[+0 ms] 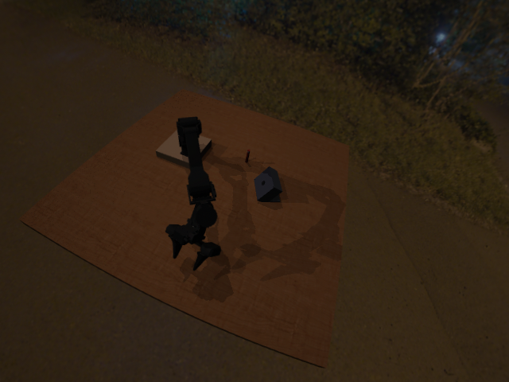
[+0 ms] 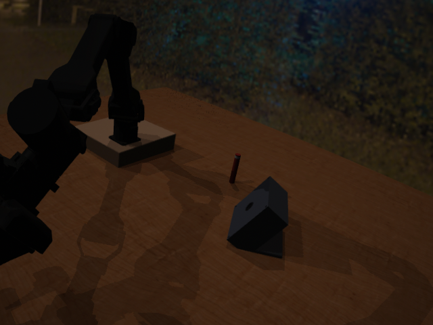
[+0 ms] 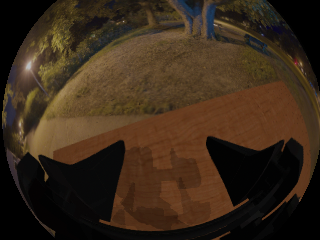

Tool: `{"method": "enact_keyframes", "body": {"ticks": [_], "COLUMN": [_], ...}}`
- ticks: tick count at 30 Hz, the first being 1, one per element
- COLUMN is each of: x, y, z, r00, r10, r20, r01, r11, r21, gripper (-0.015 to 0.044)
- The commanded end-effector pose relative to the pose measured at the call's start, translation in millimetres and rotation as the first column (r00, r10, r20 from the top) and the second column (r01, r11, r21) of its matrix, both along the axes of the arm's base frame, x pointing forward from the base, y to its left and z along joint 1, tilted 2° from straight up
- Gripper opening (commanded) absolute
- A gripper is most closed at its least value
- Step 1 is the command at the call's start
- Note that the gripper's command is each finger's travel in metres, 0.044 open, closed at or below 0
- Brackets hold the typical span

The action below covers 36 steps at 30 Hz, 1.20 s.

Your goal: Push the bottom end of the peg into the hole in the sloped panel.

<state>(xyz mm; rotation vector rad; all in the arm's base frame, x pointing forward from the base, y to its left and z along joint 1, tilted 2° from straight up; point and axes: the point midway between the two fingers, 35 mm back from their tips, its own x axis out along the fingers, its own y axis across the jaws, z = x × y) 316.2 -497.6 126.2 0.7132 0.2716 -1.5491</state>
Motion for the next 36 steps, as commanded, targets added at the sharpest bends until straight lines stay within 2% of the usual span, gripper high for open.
{"method": "enact_keyframes", "body": {"ticks": [1,2,18,36], "x": [0,2,63,116], "y": [0,2,84,206], "z": [0,0,-3,-14], "r00": [1.0,1.0,0.964,0.828], "r10": [0.001,0.006,0.251,0.543], "r20": [-0.001,-0.002,-0.083,-0.137], "r01": [-0.001,-0.006,-0.243,-0.503], "r11": [1.0,1.0,0.965,0.829], "r21": [0.001,0.002,0.095,0.245], "gripper": [0.0426,0.044,0.044,0.044]}}
